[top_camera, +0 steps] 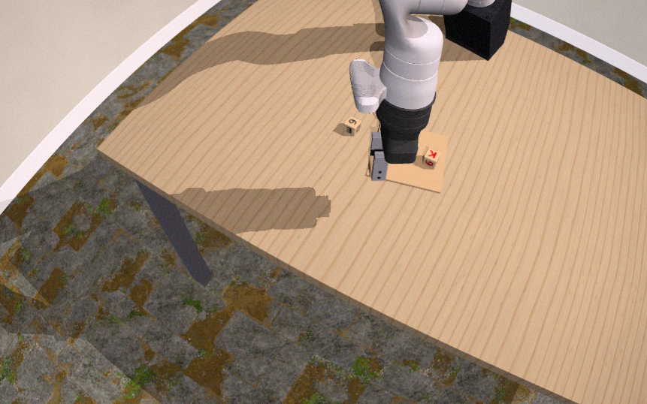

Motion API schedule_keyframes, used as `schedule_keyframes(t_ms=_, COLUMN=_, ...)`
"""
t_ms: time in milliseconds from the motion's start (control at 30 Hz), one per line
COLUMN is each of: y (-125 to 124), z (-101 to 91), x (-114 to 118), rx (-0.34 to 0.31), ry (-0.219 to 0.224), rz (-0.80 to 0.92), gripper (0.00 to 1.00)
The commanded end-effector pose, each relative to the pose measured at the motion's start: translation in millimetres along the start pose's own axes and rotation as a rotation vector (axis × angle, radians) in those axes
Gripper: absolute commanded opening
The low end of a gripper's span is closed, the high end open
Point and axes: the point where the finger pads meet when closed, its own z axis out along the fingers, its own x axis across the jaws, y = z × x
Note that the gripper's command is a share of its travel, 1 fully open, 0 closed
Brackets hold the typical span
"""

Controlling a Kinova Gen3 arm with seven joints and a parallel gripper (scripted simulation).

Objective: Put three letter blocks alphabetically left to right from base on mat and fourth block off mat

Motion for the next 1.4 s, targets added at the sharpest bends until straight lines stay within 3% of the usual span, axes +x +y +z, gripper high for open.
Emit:
schedule_keyframes(t_ms=0, y=-0.8, z=-1.9, x=0.7, rx=0.002, ry=0.001, rz=-0.018, gripper=0.49)
schedule_keyframes(t_ms=533, y=-9.9, z=-1.2, x=9.1, rx=0.026, ry=0.004, rz=-0.264, gripper=0.49)
schedule_keyframes(t_ms=1000, y=-17.4, z=-0.9, x=26.9, rx=0.061, ry=0.021, rz=-0.832, gripper=0.49)
schedule_keyframes(t_ms=1133, y=-17.1, z=-0.2, x=29.8, rx=0.062, ry=0.024, rz=-0.878, gripper=0.49)
schedule_keyframes(t_ms=1367, y=-12.7, z=-0.7, x=42.2, rx=0.069, ry=0.035, rz=-1.230, gripper=0.49)
